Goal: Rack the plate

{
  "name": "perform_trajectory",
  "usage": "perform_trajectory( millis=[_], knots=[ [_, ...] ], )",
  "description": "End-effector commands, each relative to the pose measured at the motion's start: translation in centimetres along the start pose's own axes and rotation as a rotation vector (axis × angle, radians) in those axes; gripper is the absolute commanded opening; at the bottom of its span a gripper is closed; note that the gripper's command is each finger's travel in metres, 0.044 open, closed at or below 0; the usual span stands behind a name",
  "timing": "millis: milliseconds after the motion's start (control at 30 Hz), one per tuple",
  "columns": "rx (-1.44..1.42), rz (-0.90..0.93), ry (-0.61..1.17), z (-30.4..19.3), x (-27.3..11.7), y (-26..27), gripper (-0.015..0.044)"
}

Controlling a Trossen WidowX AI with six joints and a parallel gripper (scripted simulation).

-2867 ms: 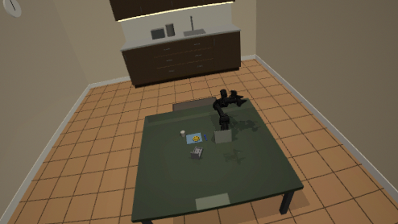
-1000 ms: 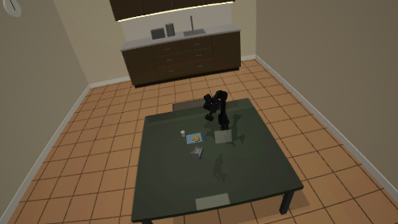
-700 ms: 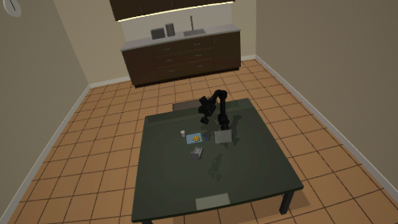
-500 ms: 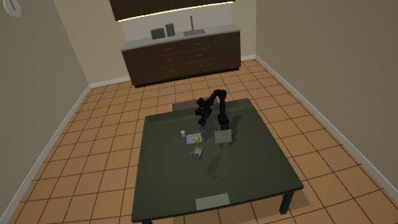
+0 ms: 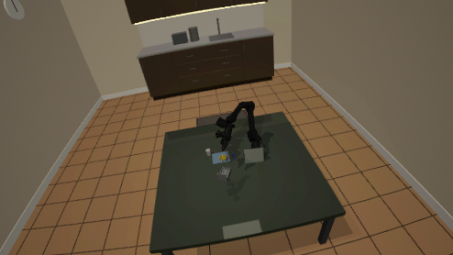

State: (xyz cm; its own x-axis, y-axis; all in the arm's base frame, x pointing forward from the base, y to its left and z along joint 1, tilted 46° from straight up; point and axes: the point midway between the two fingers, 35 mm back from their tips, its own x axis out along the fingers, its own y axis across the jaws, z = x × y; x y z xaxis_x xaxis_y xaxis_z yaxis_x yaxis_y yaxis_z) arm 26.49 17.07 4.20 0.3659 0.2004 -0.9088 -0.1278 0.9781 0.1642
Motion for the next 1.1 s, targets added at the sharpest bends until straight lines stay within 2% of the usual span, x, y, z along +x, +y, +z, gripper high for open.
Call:
perform_trajectory(
  millis=[0,367,767,933,1067],
  knots=[
    [0.011,-0.136,0.016,0.9,0.6,-3.1,0.04],
    [0.022,-0.495,0.123,1.6,0.7,-11.9,0.04],
    [-0.011,-0.839,0.328,0.8,-1.3,-20.7,0.04],
    [-0.038,-0.957,0.432,0.2,-2.6,-23.7,0.04],
    [-0.043,-0.971,0.447,-0.1,-2.8,-24.0,0.04]
  ],
)
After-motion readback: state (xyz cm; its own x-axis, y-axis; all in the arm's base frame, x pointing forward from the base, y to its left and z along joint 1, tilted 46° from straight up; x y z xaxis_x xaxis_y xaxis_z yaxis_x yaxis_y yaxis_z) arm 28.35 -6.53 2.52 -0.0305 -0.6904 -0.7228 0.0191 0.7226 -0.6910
